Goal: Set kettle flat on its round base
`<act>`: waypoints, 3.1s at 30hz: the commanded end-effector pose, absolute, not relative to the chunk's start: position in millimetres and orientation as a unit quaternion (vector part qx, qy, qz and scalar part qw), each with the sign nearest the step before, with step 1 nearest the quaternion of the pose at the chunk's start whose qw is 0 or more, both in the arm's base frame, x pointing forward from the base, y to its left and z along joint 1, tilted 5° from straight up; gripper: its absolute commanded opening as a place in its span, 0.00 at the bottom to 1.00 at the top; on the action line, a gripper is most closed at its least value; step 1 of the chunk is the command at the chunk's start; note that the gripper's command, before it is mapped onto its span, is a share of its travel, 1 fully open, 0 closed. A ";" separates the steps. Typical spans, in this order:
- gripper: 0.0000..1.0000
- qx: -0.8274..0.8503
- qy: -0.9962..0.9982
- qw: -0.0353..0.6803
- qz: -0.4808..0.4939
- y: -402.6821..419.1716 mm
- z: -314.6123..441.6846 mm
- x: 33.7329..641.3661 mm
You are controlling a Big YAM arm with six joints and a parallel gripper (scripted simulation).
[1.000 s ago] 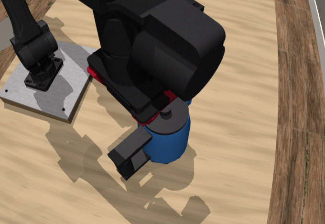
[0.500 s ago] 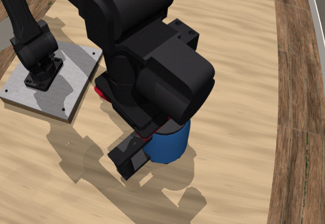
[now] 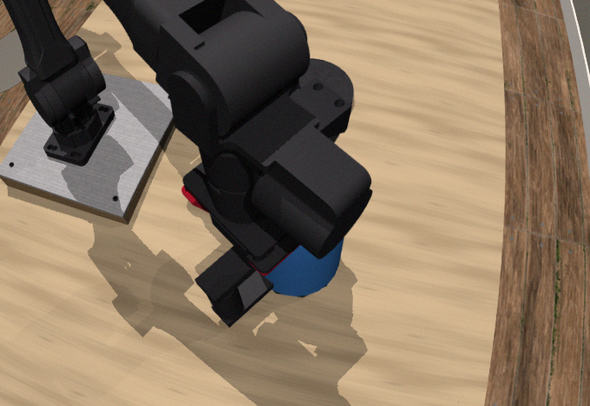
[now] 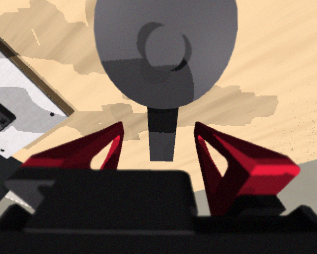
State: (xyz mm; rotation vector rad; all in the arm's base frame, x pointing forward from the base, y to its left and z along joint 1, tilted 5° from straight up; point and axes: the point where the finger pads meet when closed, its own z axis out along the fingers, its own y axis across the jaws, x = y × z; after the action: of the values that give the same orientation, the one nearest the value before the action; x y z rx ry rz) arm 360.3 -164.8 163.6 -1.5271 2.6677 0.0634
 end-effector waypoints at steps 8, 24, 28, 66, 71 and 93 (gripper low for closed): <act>0.74 -0.495 0.867 0.058 -0.013 -173.0 185.8 383.1; 0.74 -0.496 0.867 0.057 -0.011 -172.3 181.8 381.9; 0.74 -0.496 0.866 0.057 -0.012 -172.3 181.8 381.9; 0.74 -0.495 0.867 0.052 -0.004 -172.8 175.2 383.5; 0.74 -0.495 0.867 0.052 -0.004 -172.8 175.2 383.5; 0.74 -0.495 0.867 0.052 -0.004 -172.8 175.2 383.5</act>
State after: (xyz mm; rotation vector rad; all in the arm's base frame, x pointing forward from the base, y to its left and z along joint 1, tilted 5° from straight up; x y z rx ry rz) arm 364.7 -165.1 154.8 -1.5259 2.6646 0.0554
